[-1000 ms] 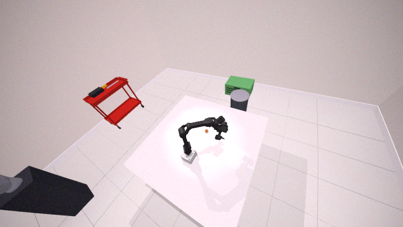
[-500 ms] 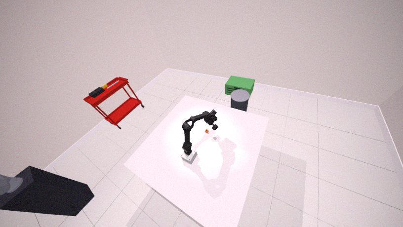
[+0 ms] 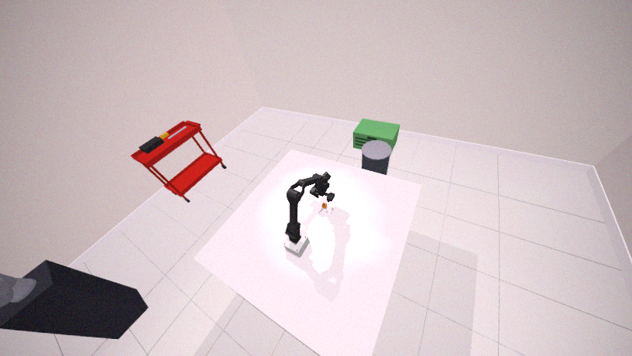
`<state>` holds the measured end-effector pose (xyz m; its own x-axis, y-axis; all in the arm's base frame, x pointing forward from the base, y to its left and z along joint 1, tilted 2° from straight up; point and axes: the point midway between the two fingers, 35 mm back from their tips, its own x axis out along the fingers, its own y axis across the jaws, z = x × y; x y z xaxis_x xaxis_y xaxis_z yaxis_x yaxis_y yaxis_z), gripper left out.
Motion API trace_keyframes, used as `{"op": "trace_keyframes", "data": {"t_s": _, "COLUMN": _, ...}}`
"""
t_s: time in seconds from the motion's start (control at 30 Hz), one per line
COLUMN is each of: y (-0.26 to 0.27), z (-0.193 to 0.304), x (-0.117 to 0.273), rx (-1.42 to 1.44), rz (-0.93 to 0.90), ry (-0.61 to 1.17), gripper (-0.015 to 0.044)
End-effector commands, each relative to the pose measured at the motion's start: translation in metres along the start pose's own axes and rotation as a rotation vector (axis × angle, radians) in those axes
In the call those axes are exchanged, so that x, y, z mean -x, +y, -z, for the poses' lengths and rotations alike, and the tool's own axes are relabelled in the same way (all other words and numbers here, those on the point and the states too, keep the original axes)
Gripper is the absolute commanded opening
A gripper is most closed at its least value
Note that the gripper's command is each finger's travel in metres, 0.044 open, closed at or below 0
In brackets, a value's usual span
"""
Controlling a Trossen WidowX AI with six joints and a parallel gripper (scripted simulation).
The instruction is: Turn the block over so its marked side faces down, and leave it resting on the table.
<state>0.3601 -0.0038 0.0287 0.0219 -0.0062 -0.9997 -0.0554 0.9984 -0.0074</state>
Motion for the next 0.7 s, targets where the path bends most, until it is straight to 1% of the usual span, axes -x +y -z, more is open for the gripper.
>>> {"op": "trace_keyframes", "data": {"t_s": 0.0, "y": 0.002, "z": 0.006, "x": -0.023, "rx": 0.011, "rz": -0.007, "ry": 0.024, "gripper": 0.0440}}
{"op": "trace_keyframes", "data": {"t_s": 0.1, "y": 0.002, "z": 0.005, "x": -0.025, "rx": 0.011, "rz": -0.007, "ry": 0.024, "gripper": 0.0440}}
{"op": "trace_keyframes", "data": {"t_s": 0.2, "y": 0.001, "z": 0.005, "x": -0.038, "rx": 0.011, "rz": -0.007, "ry": 0.024, "gripper": 0.0440}}
{"op": "trace_keyframes", "data": {"t_s": 0.67, "y": 0.001, "z": 0.005, "x": -0.057, "rx": 0.011, "rz": -0.007, "ry": 0.025, "gripper": 0.0440}}
